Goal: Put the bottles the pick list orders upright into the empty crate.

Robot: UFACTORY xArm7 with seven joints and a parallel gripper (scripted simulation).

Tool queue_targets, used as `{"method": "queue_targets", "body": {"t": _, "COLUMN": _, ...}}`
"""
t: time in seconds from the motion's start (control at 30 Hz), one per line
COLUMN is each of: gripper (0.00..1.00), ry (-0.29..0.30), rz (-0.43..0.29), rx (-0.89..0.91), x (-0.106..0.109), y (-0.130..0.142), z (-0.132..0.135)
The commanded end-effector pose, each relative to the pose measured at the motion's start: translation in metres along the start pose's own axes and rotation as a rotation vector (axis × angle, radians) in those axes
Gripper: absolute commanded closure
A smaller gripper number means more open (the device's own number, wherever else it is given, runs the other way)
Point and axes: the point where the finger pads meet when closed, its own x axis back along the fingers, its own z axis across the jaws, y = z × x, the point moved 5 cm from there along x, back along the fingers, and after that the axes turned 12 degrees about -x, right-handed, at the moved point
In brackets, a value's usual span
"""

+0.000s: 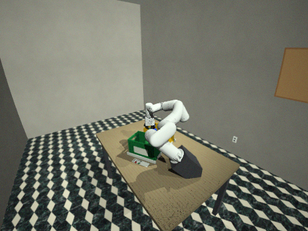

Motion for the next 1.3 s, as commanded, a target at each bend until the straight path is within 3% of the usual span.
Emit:
{"method": "queue_targets", "body": {"t": 0.0, "gripper": 1.0, "ry": -0.001, "rz": 0.005, "rx": 0.0, "x": 0.002, "y": -0.001, "z": 0.0}}
{"method": "queue_targets", "body": {"t": 0.37, "gripper": 1.0, "ry": -0.001, "rz": 0.005, "rx": 0.0, "x": 0.002, "y": -0.001, "z": 0.0}}
{"method": "queue_targets", "body": {"t": 1.27, "gripper": 1.0, "ry": -0.001, "rz": 0.005, "rx": 0.0, "x": 0.044, "y": -0.001, "z": 0.0}}
